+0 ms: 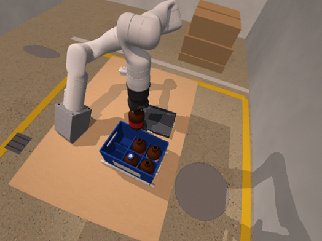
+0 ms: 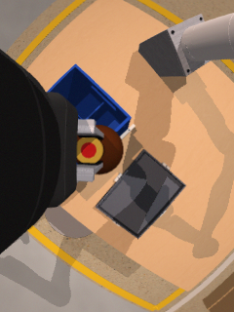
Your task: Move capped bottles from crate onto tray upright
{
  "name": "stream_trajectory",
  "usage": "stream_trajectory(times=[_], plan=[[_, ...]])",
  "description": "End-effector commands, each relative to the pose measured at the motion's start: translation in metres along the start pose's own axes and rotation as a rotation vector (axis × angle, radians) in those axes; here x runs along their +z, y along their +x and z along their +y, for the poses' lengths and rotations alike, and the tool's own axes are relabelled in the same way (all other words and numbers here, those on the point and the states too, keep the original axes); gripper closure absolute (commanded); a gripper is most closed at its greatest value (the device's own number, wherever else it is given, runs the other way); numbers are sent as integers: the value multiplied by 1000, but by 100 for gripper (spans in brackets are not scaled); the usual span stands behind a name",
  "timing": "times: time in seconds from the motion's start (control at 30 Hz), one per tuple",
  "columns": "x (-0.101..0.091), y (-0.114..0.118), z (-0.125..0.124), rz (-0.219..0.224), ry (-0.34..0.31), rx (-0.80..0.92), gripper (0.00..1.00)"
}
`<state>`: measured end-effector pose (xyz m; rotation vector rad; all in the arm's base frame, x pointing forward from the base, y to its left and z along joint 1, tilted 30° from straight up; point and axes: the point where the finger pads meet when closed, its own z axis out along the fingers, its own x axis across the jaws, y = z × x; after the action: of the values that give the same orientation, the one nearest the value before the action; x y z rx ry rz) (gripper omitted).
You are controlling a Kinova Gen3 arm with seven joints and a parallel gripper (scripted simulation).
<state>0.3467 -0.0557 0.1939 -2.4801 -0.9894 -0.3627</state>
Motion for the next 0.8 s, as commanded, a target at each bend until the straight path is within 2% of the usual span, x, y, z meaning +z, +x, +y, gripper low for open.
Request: stream_trajectory(times=[0.0,0.77], plan=[[0,7,-6,2,1,-12,100],[1,29,-34,2,1,-16,100]])
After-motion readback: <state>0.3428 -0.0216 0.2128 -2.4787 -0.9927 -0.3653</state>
